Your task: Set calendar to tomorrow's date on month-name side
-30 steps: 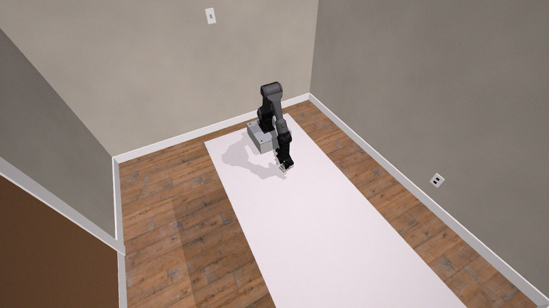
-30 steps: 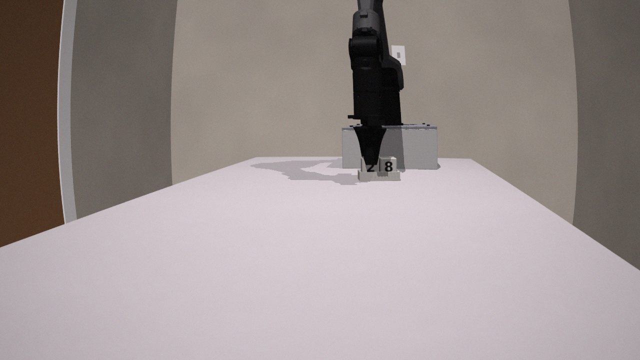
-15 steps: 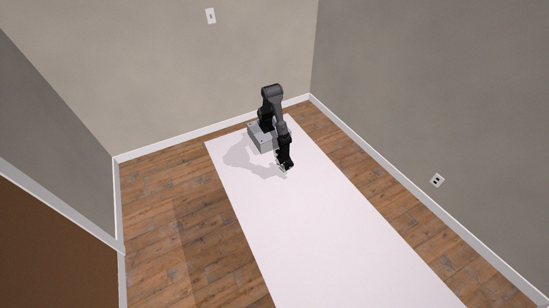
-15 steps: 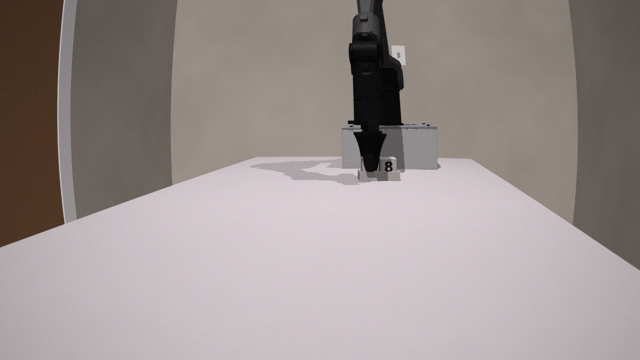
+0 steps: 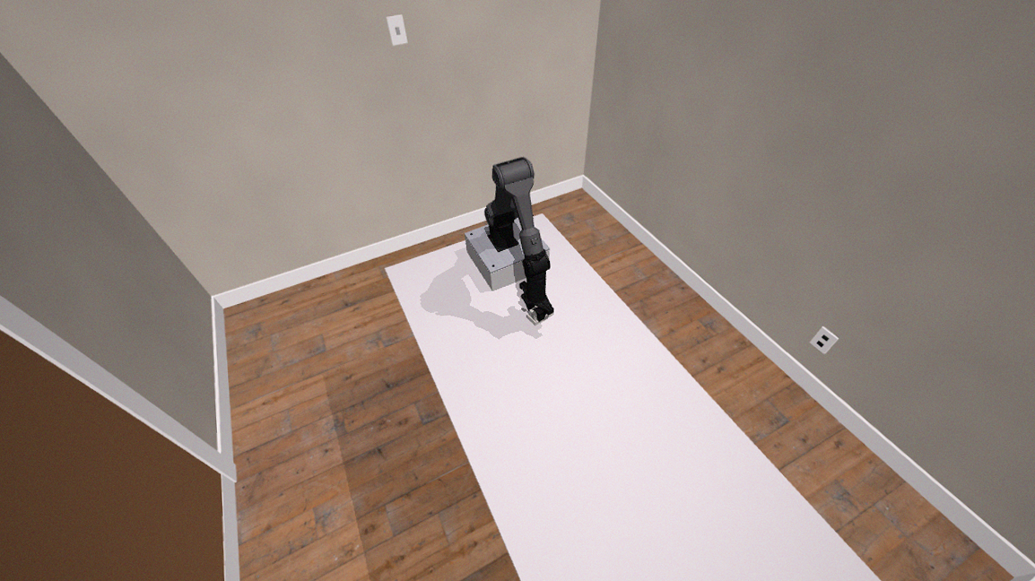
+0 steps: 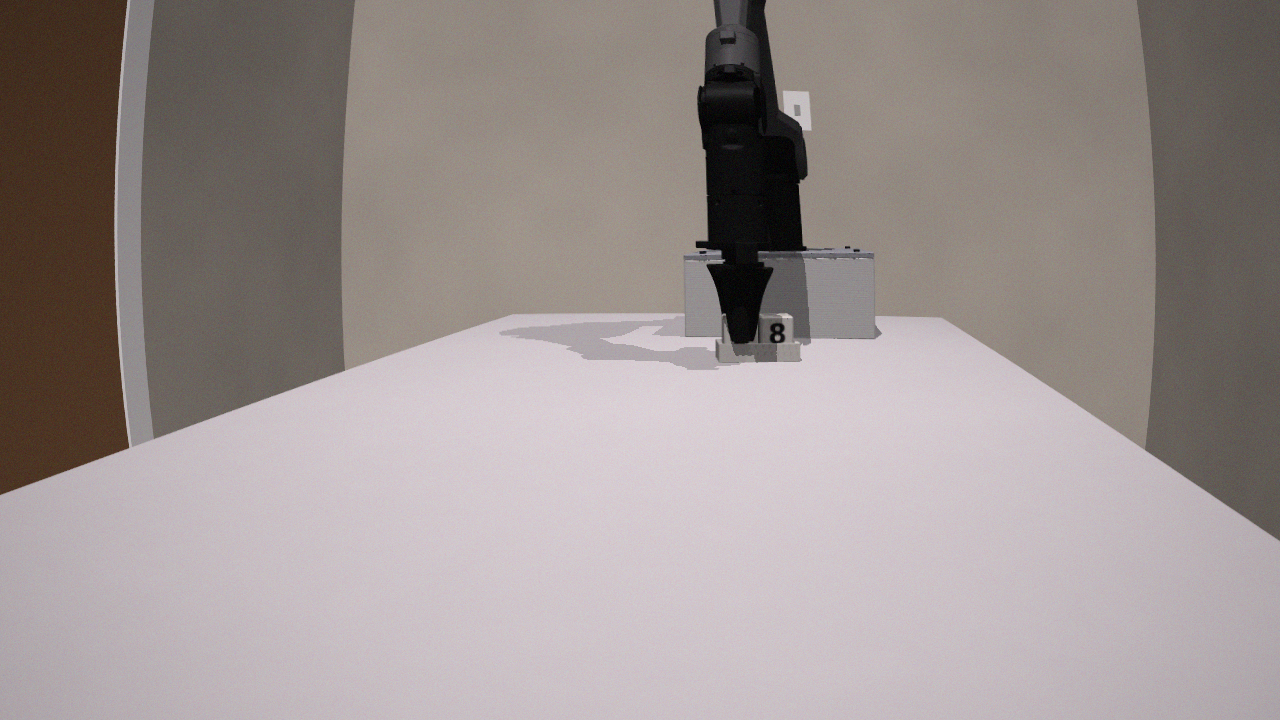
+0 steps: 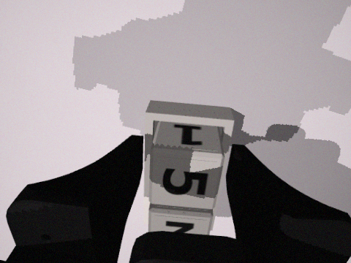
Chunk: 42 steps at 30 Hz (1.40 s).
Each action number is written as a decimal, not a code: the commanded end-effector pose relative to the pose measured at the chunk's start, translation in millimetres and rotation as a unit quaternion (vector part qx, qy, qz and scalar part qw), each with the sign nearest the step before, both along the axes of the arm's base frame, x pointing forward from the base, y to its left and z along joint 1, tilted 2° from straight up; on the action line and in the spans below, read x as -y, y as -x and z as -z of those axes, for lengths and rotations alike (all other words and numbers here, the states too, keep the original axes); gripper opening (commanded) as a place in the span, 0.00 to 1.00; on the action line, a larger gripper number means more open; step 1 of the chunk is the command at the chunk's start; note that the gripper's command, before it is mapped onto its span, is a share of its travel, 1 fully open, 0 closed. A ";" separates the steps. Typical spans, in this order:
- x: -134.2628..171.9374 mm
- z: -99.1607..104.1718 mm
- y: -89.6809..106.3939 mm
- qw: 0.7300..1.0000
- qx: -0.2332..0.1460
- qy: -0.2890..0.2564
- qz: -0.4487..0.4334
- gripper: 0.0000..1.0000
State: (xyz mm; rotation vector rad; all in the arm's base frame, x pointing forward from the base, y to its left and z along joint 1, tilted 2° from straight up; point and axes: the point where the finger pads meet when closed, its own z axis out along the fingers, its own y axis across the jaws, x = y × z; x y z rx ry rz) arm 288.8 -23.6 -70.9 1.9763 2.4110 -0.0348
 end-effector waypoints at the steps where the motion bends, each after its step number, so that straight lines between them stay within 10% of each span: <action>1: 0.4 0.1 0.9 1.000 -0.001 0.000 0.000 0.64; 18: 0.4 0.1 0.9 1.000 -0.001 0.000 0.000 0.64; 19: 0.4 0.1 0.9 1.000 -0.001 0.000 0.000 0.38; 42: 0.4 0.1 0.9 1.000 -0.001 0.000 0.000 0.38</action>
